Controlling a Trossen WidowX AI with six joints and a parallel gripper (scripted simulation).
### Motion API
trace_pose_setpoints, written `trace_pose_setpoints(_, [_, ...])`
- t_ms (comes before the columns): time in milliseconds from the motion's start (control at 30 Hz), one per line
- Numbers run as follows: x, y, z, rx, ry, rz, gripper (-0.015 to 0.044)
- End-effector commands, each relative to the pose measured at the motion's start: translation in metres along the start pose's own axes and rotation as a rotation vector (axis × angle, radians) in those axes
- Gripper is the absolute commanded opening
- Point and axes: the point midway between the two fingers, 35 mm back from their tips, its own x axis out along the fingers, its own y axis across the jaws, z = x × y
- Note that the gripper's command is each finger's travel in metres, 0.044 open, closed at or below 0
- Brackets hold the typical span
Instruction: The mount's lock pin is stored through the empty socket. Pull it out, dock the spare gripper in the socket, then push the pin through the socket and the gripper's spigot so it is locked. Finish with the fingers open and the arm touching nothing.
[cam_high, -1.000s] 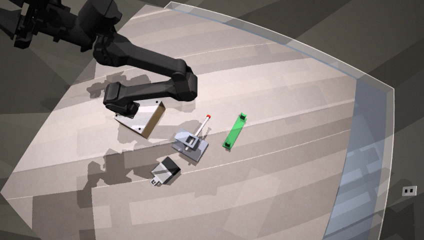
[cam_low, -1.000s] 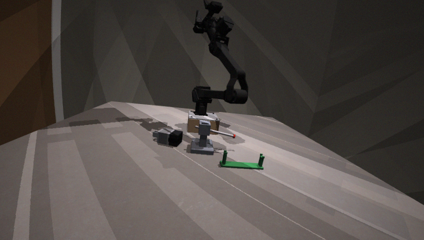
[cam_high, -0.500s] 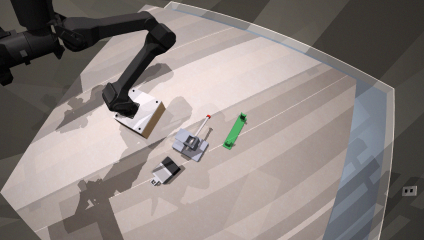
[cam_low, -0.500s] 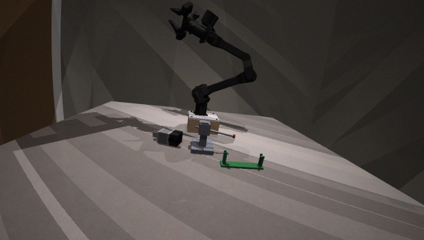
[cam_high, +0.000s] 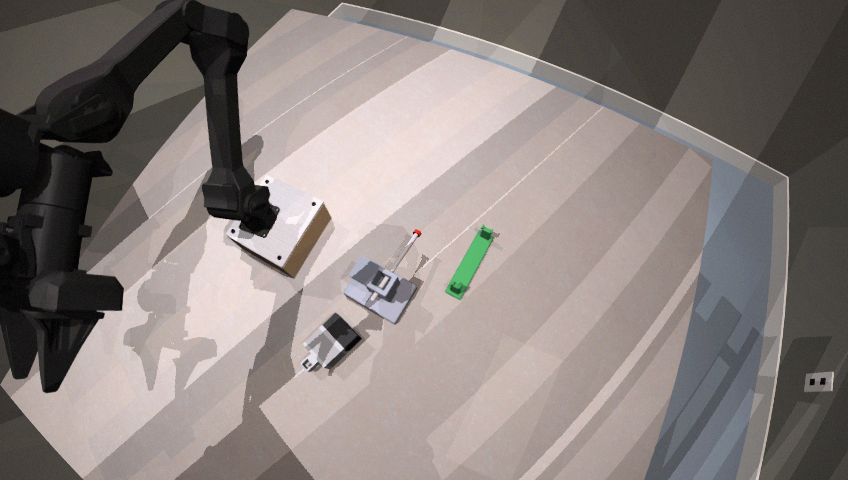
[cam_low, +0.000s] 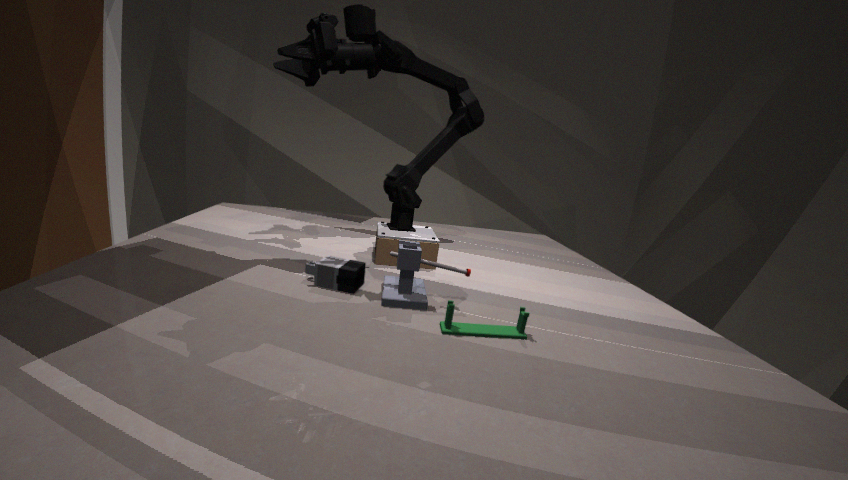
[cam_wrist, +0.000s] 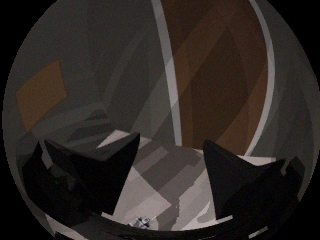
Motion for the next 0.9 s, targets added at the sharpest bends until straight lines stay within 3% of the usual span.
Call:
trace_pose_setpoints(0, [0.023, 0.057, -0.049, -0.273, 0.229, 0.181, 0.0300])
trace_pose_setpoints(167, [0.023, 0.117, -0.104, -0.585, 0.418, 0.402, 0.0300])
trace_pose_setpoints(367, [-0.005, 0.179, -0.172, -0.990, 0.579, 0.703, 0.0300])
trace_pose_setpoints(633, [-0.080, 0.232, -0.257, -1.574, 0.684, 1.158, 0.0300])
trace_pose_setpoints(867, [-0.166, 0.244, -0.320, -2.123, 0.662, 1.600, 0.0300])
